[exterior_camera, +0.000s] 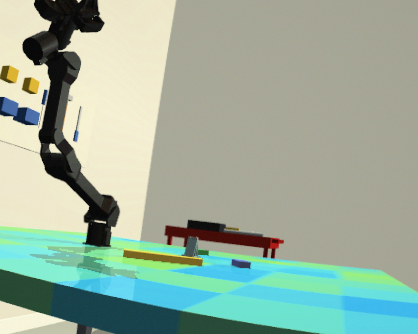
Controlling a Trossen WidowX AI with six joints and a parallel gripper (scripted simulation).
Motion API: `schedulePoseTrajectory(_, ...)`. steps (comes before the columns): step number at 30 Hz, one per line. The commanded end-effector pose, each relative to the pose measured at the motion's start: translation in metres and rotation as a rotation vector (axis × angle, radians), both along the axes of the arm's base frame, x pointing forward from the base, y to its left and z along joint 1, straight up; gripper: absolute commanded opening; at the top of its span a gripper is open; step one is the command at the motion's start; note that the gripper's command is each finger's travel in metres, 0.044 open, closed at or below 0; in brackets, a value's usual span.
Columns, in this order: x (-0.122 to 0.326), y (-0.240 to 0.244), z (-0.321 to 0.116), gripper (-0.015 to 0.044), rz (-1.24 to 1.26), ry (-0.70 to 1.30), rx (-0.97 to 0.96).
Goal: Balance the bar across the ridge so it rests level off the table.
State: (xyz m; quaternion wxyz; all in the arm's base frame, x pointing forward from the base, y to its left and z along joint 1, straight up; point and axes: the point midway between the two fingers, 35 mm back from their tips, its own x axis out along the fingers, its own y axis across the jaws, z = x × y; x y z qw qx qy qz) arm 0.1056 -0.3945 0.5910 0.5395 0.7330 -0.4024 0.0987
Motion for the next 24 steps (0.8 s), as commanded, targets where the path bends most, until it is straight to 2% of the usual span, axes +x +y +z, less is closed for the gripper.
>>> schedulePoseTrajectory(1, -0.018, 0.02, 0.019, 0.0315, -0.061, -0.02, -0.076)
schedulePoseTrajectory(5, -0.043, 0.036, 0.035, 0.0315, -0.166, -0.053, -0.153)
schedulePoseTrajectory(12, -0.074, 0.097, 0.074, 0.0315, -0.297, -0.057, -0.369)
schedulePoseTrajectory(20, -0.092, 0.173, 0.105, 0.0315, -0.441, -0.042, -0.615)
schedulePoseTrajectory(24, -0.098, 0.194, 0.111, 0.0315, -0.445, -0.084, -0.642)
